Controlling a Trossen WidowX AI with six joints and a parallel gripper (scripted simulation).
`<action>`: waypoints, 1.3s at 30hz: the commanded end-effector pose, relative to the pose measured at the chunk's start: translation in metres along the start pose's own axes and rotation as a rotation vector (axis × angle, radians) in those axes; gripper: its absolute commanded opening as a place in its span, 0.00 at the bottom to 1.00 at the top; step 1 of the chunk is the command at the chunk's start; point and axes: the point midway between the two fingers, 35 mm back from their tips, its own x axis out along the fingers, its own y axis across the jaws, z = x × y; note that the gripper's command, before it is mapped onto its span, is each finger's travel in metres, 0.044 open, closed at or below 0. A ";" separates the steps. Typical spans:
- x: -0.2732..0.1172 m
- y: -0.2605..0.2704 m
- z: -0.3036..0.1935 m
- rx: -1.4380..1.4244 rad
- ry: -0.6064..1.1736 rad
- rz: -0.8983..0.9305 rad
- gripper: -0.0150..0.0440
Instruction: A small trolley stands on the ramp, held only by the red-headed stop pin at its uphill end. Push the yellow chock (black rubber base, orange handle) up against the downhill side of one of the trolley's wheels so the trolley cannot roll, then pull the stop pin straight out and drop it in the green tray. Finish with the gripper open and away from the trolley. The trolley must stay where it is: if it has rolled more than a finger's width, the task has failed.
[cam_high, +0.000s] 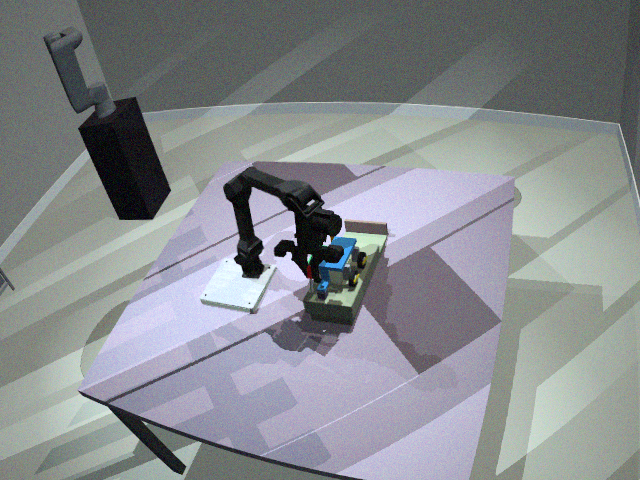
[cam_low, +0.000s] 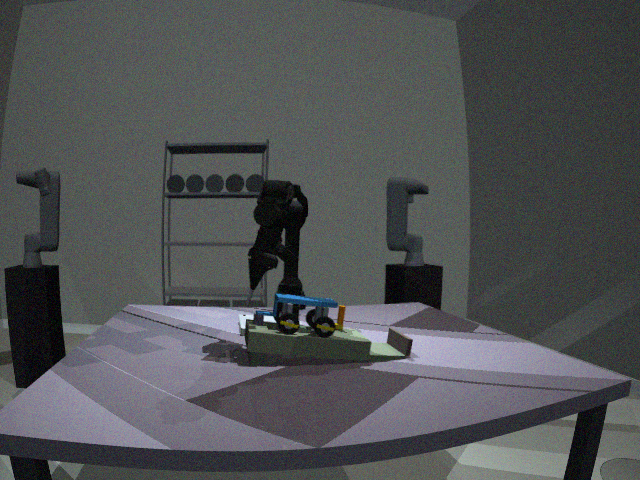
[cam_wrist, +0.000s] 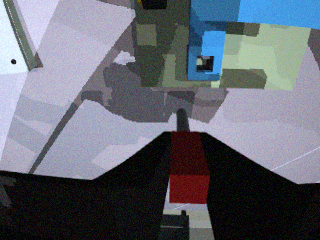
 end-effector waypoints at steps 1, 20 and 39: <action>-0.001 0.014 -0.001 -0.001 0.000 -0.009 0.25; 0.001 0.069 -0.003 -0.002 0.000 -0.004 0.25; -0.004 0.066 0.052 -0.002 -0.006 -0.005 0.25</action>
